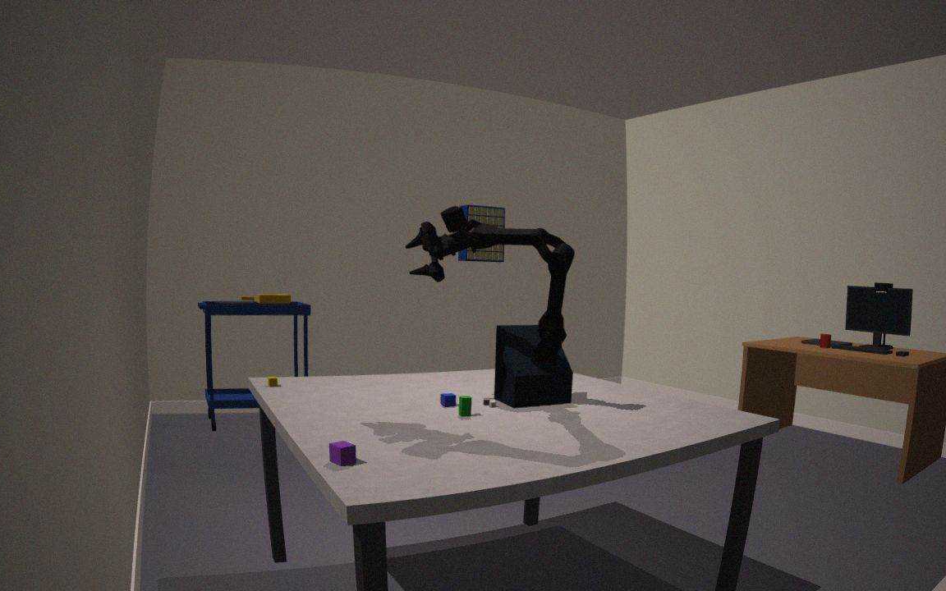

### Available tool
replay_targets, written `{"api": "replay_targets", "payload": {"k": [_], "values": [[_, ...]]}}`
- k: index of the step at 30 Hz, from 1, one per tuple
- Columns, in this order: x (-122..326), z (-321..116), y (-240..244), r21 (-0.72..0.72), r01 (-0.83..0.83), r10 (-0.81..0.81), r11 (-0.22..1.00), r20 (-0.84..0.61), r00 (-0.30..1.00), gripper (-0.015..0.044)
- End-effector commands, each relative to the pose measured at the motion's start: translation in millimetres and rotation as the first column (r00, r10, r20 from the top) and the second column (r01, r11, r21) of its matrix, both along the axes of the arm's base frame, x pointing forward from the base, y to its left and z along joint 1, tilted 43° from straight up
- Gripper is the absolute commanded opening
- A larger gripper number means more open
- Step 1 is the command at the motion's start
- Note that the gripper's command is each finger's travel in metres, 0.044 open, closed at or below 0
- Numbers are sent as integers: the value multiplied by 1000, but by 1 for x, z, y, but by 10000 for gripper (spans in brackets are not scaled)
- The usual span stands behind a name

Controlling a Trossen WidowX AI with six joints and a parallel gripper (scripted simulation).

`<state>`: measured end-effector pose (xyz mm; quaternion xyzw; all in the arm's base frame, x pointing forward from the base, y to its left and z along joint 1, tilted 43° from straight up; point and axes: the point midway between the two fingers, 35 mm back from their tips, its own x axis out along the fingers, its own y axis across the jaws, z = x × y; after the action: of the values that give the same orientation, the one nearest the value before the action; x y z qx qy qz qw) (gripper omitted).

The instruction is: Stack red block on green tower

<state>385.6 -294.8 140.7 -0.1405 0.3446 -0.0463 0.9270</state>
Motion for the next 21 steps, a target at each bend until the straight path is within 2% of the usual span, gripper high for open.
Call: {"api": "replay_targets", "payload": {"k": [1, 5, 10, 16, 21], "values": [[5, -45, 35, 19, -187, 188, 982, -116, 975, 440], [5, -86, 75, 58, -391, 394, 919, -209, 895, 440], [-4, -128, 123, 118, -619, 625, 776, -270, 732, 440], [-25, -168, 180, 201, -825, 840, 528, -265, 473, 440], [-49, -192, 225, 256, -925, 951, 282, -201, 234, 440]]}}
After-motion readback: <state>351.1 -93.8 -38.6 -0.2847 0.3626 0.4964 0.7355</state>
